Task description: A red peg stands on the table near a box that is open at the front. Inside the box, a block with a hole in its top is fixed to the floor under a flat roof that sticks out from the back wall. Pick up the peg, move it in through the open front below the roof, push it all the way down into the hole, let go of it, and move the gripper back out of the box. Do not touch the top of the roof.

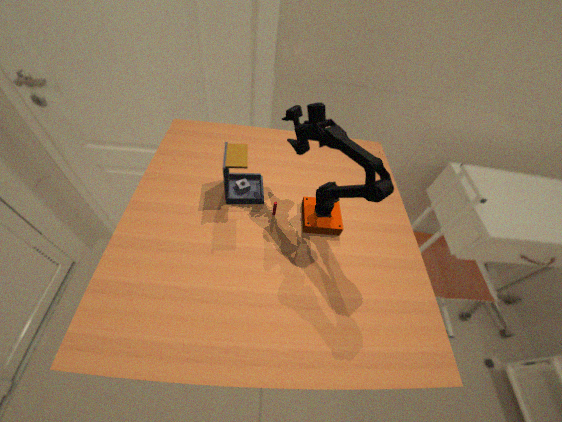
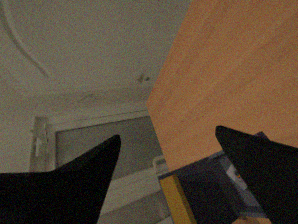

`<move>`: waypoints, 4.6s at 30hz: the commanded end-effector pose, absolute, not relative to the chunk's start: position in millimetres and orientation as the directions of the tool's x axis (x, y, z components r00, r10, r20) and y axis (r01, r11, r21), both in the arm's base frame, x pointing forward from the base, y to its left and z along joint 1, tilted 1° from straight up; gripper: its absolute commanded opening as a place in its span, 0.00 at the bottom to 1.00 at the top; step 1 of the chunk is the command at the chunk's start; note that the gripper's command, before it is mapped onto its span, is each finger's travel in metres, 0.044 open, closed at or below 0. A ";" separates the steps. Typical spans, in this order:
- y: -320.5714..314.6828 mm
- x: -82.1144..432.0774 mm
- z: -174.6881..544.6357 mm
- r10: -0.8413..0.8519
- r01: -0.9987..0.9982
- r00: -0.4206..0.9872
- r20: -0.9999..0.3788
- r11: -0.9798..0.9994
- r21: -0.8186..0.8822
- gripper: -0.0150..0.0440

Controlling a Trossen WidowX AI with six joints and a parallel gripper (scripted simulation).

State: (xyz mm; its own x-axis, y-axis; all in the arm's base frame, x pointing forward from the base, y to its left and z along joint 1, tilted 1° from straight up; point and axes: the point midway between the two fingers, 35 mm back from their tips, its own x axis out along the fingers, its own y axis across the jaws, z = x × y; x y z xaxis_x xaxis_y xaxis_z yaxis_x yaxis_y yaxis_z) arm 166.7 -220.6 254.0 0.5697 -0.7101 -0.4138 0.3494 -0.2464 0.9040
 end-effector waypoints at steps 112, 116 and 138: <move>-9.5 214.7 23.2 0.247 0.337 0.731 -0.636 -0.941 0.023 0.63; -10.7 215.7 25.5 0.241 0.332 0.732 -0.637 -0.943 0.024 0.45; -11.5 217.9 40.3 0.243 0.333 0.732 -0.637 -0.942 0.024 0.25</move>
